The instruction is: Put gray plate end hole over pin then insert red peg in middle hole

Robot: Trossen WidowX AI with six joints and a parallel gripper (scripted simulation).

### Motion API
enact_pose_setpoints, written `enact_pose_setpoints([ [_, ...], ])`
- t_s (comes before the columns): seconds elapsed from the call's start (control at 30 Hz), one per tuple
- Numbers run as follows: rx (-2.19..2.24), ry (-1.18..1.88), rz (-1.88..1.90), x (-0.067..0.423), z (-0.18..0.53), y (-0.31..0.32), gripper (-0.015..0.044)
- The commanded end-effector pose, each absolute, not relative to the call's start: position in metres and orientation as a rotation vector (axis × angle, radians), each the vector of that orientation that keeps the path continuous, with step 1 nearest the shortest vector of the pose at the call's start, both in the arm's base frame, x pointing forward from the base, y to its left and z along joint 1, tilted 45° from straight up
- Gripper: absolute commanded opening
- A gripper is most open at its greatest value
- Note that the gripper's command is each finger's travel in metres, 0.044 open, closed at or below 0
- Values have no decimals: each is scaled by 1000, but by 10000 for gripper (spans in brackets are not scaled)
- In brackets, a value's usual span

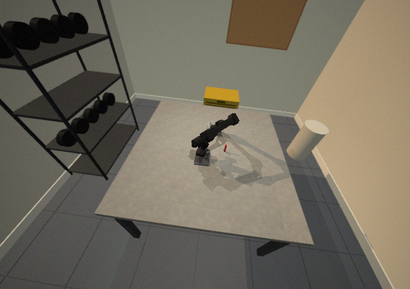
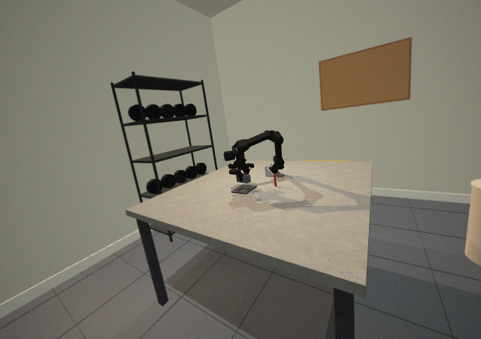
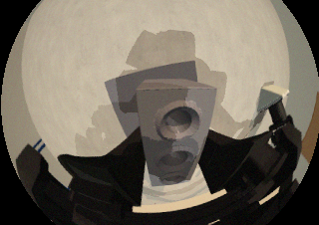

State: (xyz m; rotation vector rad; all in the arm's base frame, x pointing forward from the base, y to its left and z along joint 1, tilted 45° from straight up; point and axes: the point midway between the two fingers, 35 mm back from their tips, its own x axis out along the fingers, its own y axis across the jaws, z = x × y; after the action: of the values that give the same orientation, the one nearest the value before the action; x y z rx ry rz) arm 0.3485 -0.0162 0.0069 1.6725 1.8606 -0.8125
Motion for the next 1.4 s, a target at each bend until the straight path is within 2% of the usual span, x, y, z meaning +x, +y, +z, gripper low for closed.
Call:
enact_pose_setpoints([
  [0.0,1672,1857,-823,348,6,-17,0],
  [1.37,1665,1857,-819,344,-20,6,0],
])
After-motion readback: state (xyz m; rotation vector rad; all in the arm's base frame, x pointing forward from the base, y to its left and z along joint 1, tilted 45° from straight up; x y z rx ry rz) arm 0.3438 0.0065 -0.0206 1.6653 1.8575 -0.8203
